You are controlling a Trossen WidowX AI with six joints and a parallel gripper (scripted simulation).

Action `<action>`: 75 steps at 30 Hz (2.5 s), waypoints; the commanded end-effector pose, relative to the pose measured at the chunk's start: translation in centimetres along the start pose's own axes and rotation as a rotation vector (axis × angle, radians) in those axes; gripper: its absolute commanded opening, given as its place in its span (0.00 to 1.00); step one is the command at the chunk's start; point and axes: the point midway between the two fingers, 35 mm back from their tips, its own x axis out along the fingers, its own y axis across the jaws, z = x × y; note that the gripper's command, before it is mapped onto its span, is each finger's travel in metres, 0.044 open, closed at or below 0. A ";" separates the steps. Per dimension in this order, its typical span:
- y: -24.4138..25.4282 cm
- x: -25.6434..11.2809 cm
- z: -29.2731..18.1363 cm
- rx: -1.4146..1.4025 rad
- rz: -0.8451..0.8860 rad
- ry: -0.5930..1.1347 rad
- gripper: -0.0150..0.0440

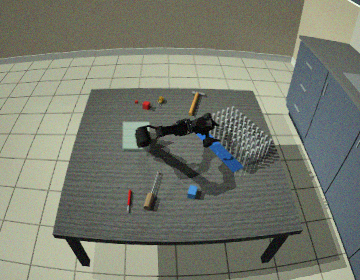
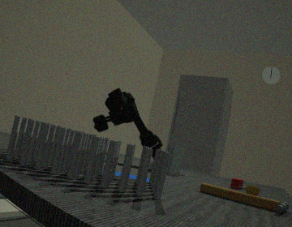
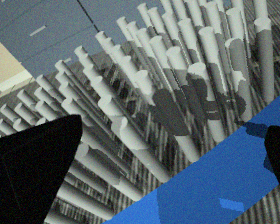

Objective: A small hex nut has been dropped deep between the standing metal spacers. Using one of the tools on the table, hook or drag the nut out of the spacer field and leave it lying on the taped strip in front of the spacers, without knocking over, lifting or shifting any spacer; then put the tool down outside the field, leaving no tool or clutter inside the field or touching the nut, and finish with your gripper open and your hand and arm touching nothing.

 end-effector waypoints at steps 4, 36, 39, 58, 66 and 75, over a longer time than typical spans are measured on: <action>-0.1 0.0 0.0 -0.004 -0.004 -0.001 1.00; -25.4 -7.6 4.1 -0.966 -0.195 0.386 1.00; -28.0 -10.3 4.1 -1.086 -0.187 0.457 1.00; -36.4 -31.5 -3.9 -1.452 0.221 1.120 1.00; -35.6 -36.2 -5.8 -1.437 0.391 1.229 1.00; -35.9 -36.7 -5.8 -1.438 0.391 1.230 1.00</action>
